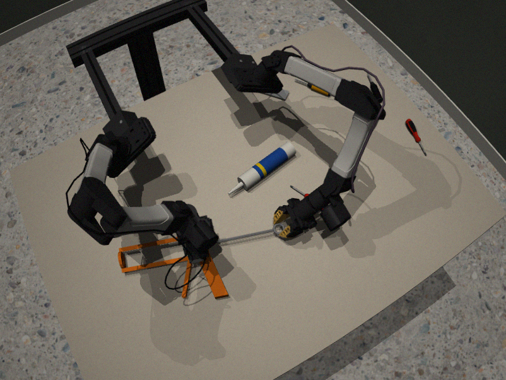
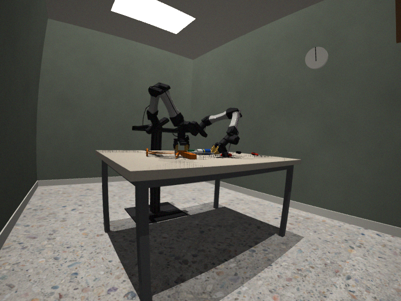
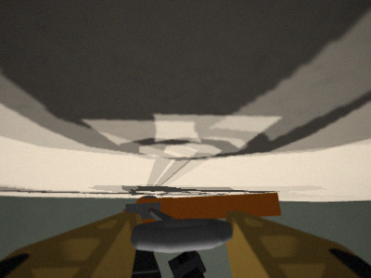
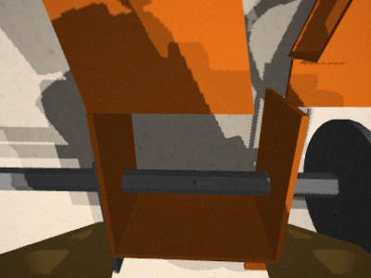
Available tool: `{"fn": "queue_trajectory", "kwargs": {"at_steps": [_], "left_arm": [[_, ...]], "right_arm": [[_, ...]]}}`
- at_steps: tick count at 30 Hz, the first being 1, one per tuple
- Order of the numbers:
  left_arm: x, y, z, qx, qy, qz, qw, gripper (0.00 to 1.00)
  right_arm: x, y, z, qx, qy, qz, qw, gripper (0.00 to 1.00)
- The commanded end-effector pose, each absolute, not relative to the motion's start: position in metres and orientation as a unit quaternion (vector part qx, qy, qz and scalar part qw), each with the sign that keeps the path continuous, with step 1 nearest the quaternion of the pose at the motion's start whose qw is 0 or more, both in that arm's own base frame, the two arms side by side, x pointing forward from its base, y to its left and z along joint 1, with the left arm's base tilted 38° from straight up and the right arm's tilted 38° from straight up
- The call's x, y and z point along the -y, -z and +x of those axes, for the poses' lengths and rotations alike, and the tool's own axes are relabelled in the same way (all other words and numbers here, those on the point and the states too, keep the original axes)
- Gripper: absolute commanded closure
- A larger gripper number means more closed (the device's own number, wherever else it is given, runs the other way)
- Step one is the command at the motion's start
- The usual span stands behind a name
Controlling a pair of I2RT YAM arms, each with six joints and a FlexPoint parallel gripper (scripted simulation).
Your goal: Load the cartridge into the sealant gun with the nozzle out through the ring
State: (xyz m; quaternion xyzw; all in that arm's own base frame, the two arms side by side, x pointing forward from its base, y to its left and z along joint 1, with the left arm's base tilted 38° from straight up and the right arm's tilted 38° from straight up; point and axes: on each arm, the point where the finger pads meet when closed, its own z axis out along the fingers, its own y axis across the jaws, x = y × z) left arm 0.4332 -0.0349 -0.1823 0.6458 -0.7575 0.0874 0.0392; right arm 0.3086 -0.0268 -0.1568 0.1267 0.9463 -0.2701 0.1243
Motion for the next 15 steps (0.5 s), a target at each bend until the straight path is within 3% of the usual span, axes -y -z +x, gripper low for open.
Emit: {"fn": "queue_trajectory", "kwargs": {"at_steps": [1,15], "left_arm": [[0.036,0.154,0.444,0.770,-0.080,0.632,0.012,1.00],[-0.002,0.134,0.452,0.762,-0.077,0.643,0.012,1.00]], "right_arm": [[0.051,0.137,0.326,-0.921,0.308,0.166,0.169,0.97],[0.051,0.137,0.326,-0.921,0.308,0.166,0.169,0.97]]}}
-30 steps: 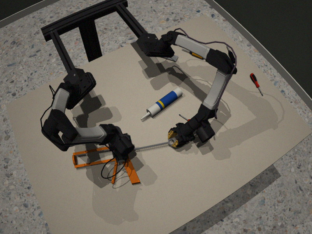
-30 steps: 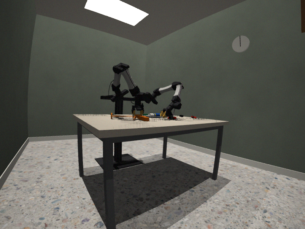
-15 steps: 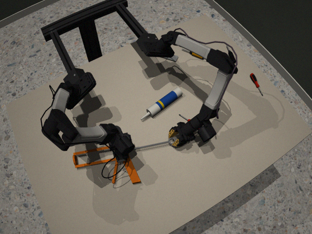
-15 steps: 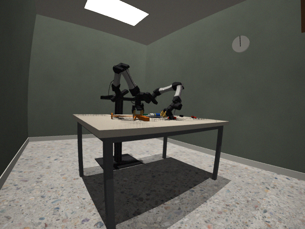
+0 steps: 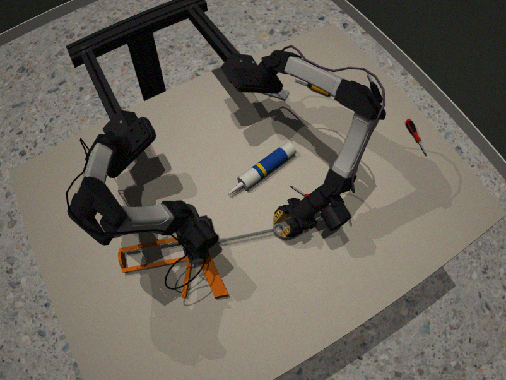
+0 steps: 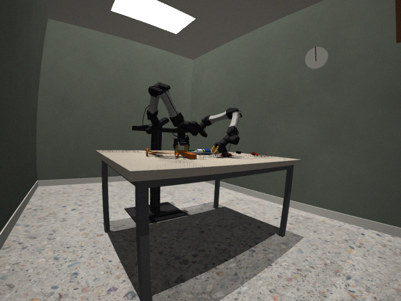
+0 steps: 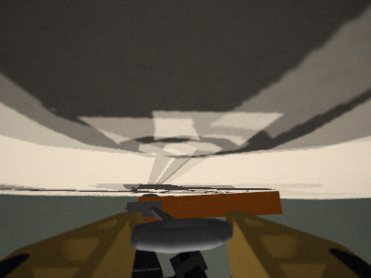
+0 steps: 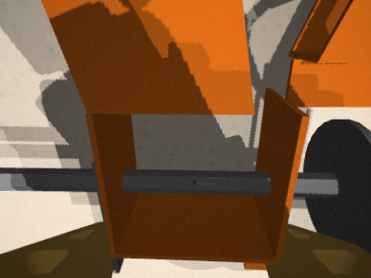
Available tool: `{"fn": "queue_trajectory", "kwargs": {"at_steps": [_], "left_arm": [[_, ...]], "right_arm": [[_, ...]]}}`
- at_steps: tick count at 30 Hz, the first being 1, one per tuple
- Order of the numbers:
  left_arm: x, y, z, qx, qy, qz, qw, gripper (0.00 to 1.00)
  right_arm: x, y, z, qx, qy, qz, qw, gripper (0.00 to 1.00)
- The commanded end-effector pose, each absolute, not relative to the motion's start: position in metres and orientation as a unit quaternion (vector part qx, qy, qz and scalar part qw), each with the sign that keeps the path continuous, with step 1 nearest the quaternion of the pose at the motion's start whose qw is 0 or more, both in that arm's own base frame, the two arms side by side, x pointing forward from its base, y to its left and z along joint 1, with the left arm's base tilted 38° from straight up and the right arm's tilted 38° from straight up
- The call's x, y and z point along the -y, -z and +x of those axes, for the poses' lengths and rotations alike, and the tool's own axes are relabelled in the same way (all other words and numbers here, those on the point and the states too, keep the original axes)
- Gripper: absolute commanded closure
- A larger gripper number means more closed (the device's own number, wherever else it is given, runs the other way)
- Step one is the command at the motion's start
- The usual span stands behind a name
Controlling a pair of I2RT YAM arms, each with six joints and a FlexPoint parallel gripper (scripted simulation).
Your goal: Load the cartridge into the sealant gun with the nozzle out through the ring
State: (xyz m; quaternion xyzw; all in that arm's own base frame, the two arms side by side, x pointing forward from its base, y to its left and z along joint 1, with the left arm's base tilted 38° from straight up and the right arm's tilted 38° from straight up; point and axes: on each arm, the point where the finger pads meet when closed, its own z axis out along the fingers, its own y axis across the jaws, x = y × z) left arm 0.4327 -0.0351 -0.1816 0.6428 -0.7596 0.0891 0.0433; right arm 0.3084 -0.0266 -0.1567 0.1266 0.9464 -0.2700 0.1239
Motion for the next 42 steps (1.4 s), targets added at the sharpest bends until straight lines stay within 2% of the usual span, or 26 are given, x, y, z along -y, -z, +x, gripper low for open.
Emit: {"fn": "queue_trajectory", "kwargs": {"at_steps": [1,16,17,18,34,42], "left_arm": [[-0.005,0.133,0.451,0.762,-0.076,0.643,0.013,1.00],[-0.008,0.129,0.450,0.765,-0.073,0.640,0.017,1.00],[0.024,0.147,0.440,0.773,-0.084,0.628,0.038,0.48],[0.028,0.146,0.443,0.776,-0.087,0.624,0.035,0.48],[0.031,0.166,0.425,0.775,-0.069,0.625,0.058,0.48],[0.069,0.110,0.427,0.774,-0.082,0.626,0.042,0.48]], "right_arm": [[0.051,0.137,0.325,-0.921,0.309,0.166,0.169,0.97],[0.051,0.140,0.323,-0.922,0.310,0.165,0.164,0.97],[0.051,0.140,0.323,-0.922,0.310,0.164,0.164,0.97],[0.043,0.147,0.322,-0.933,0.280,0.165,0.154,0.97],[0.031,0.147,0.323,-0.936,0.278,0.147,0.159,0.97],[0.031,0.147,0.323,-0.936,0.278,0.147,0.159,0.97]]}}
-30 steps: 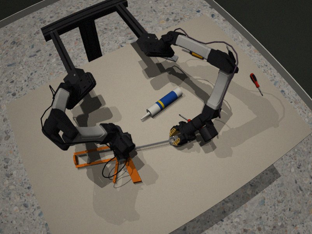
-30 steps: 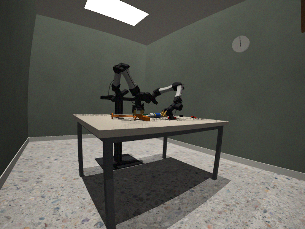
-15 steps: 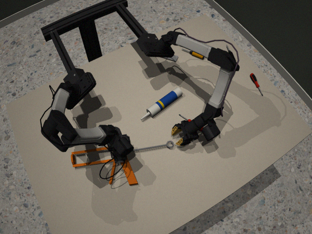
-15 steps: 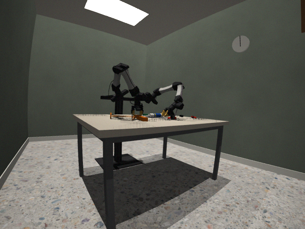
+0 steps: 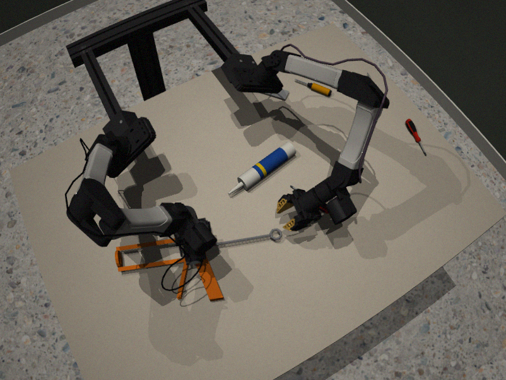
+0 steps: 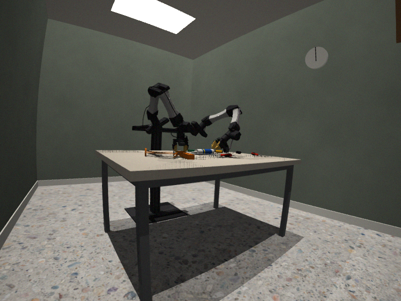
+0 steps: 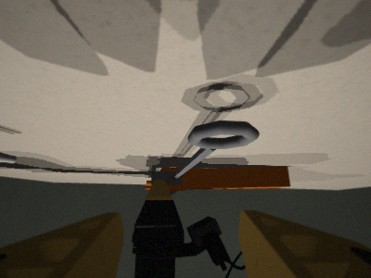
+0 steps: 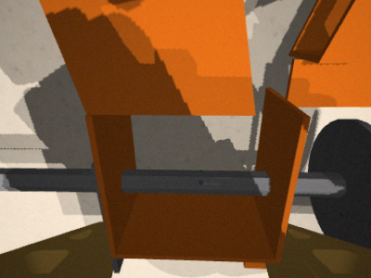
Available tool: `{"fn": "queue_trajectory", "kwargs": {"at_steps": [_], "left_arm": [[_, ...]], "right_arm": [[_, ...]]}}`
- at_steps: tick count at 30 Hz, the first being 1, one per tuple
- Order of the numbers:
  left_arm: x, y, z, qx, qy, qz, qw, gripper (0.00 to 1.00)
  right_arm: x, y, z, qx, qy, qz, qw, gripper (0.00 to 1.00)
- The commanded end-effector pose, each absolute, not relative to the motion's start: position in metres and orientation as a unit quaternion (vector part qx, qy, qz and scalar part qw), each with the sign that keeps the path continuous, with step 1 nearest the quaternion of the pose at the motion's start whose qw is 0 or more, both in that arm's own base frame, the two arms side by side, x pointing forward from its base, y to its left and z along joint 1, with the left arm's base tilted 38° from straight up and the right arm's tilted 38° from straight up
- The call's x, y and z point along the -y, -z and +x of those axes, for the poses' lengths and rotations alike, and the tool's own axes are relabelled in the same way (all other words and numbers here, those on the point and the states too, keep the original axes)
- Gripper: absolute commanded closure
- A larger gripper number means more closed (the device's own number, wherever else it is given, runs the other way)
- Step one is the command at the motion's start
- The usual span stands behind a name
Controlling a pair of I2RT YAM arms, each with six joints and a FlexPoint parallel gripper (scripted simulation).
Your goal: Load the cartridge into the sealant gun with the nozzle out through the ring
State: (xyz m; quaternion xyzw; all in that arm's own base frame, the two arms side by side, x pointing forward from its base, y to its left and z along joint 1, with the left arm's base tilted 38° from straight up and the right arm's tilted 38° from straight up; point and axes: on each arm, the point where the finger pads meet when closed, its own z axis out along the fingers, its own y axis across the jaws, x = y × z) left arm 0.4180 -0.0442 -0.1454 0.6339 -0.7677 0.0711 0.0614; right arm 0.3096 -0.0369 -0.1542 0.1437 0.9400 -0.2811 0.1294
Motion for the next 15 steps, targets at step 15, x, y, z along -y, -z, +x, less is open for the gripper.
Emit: {"fn": "queue_trajectory", "kwargs": {"at_steps": [15], "left_arm": [[0.054,0.135,0.427,0.773,-0.090,0.626,0.041,0.48]], "right_arm": [[0.031,0.147,0.323,-0.936,0.278,0.147,0.159,0.97]]}}
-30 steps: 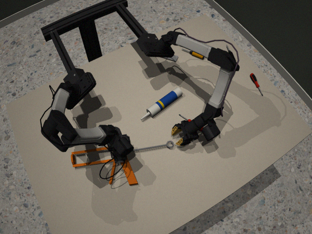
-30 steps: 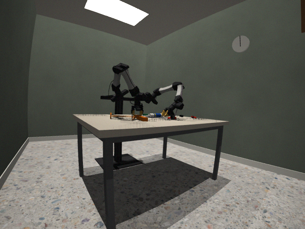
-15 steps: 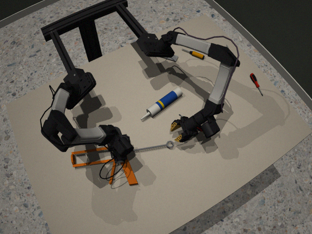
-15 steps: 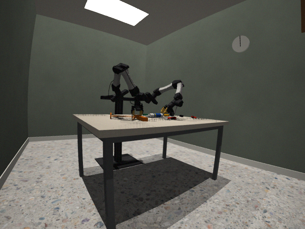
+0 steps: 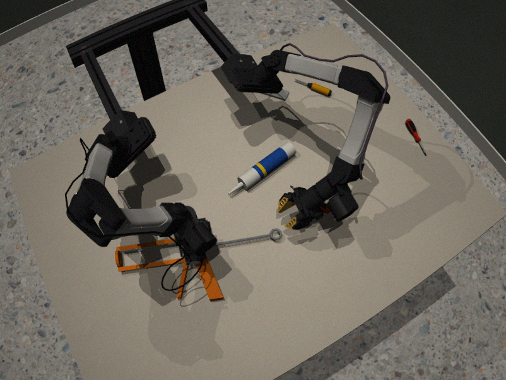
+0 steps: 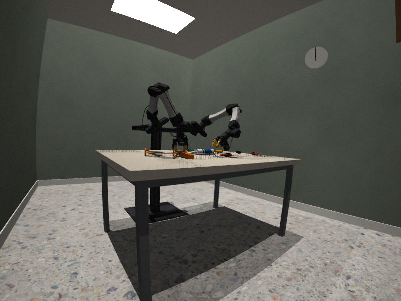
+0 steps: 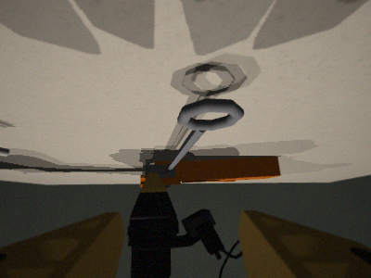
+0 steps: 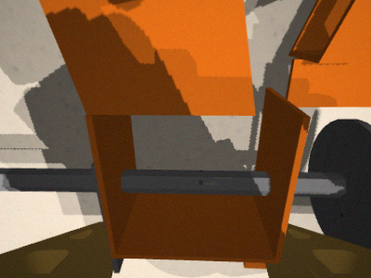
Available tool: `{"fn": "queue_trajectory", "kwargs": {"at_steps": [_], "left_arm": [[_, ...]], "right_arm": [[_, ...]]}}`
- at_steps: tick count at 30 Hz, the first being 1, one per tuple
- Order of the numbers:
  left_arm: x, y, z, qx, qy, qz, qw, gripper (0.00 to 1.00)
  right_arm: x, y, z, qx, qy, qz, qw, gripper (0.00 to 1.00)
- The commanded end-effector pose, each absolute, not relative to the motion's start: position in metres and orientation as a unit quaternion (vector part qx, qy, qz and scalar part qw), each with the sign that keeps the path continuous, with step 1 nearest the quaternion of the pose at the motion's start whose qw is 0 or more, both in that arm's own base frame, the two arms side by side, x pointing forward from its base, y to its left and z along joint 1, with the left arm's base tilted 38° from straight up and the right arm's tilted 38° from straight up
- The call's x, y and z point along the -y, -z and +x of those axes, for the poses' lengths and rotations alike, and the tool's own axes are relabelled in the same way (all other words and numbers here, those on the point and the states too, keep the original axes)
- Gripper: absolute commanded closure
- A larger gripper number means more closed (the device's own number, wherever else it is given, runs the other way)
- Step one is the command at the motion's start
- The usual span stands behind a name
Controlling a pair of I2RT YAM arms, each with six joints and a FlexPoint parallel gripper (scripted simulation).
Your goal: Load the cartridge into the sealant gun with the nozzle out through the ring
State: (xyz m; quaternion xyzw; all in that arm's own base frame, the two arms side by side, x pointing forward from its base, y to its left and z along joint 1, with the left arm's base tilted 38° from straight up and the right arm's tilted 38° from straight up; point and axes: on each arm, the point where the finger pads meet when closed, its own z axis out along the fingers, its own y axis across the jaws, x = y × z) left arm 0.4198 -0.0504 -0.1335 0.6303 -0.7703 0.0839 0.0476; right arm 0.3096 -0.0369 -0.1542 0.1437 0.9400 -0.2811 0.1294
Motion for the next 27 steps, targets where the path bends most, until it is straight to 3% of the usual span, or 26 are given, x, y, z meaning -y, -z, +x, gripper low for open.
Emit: {"fn": "queue_trajectory", "kwargs": {"at_steps": [1,8,9,27], "left_arm": [[0.059,0.130,0.427,0.774,-0.089,0.626,0.043,0.48],[0.059,0.134,0.420,0.772,-0.077,0.629,0.057,0.48],[0.059,0.138,0.418,0.771,-0.074,0.629,0.060,0.48],[0.059,0.136,0.420,0.773,-0.077,0.628,0.056,0.48]], "right_arm": [[0.031,0.147,0.323,-0.936,0.278,0.147,0.159,0.97],[0.031,0.147,0.323,-0.936,0.278,0.147,0.159,0.97],[0.031,0.147,0.323,-0.936,0.278,0.147,0.159,0.22],[0.009,0.118,0.312,-0.937,0.282,0.145,0.147,0.22]]}}
